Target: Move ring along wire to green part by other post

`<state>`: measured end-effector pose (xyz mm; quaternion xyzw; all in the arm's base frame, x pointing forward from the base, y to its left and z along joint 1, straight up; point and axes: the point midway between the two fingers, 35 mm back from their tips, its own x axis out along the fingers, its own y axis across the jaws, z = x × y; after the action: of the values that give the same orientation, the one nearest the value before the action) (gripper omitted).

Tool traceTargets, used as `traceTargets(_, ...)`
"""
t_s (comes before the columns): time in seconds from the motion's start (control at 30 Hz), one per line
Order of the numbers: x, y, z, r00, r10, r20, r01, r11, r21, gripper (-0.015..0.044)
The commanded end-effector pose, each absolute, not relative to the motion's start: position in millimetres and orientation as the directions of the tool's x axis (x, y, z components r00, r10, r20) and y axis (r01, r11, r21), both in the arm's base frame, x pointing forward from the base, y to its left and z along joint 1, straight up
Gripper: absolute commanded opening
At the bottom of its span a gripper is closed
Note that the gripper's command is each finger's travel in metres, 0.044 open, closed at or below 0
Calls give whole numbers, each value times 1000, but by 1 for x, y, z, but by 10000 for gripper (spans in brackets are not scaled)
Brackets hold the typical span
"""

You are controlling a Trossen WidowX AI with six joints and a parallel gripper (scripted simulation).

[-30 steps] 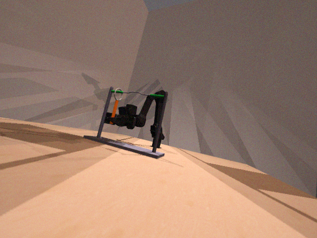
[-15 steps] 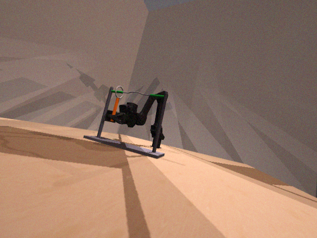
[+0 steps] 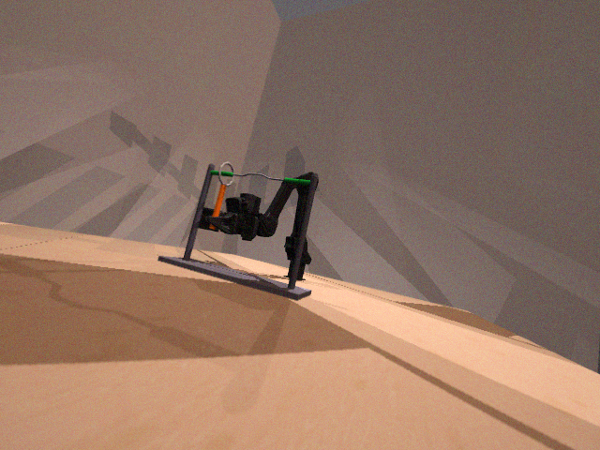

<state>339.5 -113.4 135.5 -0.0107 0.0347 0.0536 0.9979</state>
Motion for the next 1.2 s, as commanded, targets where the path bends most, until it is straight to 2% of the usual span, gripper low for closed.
traceTargets(0.0, 339, -110, 136, 992, 108, -71, -109, 994, -14, -150)
traceTargets(1.17, 336, -73, 135, 995, 64, -76, -64, 998, 5, -150)
